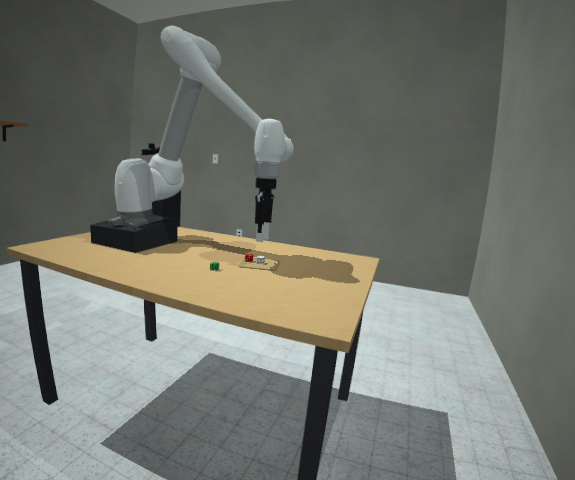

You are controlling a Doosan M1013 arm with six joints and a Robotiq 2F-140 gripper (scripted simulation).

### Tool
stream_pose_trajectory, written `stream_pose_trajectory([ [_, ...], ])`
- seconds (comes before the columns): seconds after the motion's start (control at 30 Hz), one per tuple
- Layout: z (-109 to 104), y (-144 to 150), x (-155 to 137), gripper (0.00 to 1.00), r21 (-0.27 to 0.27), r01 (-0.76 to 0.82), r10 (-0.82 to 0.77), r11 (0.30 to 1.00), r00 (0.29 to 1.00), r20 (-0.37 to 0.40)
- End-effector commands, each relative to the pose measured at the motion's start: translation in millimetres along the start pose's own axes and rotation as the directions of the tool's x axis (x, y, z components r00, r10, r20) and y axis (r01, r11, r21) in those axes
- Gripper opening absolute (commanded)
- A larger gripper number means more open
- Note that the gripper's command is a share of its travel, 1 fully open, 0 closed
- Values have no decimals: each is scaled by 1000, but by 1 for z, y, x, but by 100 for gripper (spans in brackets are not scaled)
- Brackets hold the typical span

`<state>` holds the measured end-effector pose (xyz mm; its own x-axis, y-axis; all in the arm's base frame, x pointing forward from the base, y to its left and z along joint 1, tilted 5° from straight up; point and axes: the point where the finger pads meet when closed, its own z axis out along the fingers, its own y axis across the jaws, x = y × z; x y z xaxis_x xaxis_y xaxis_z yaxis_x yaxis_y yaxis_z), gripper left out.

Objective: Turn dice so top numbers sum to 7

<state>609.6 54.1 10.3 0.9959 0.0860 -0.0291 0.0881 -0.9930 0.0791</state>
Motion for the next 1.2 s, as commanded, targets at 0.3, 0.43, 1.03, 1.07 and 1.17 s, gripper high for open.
stream_pose_trajectory([
  [0.3, -5, -1, -1, 100, 1, 1, -1, 1000, 1000, 2],
  [0.43, -5, -1, -1, 100, 1, 1, -1, 1000, 1000, 2],
  [1.03, 5, 139, -97, 100, 2, 32, -32, 999, 999, 2],
  [1.07, 6, 150, -108, 100, 2, 35, -35, 999, 999, 2],
  [1.17, 7, 155, -114, 25, 1, 36, -36, 999, 999, 2],
])
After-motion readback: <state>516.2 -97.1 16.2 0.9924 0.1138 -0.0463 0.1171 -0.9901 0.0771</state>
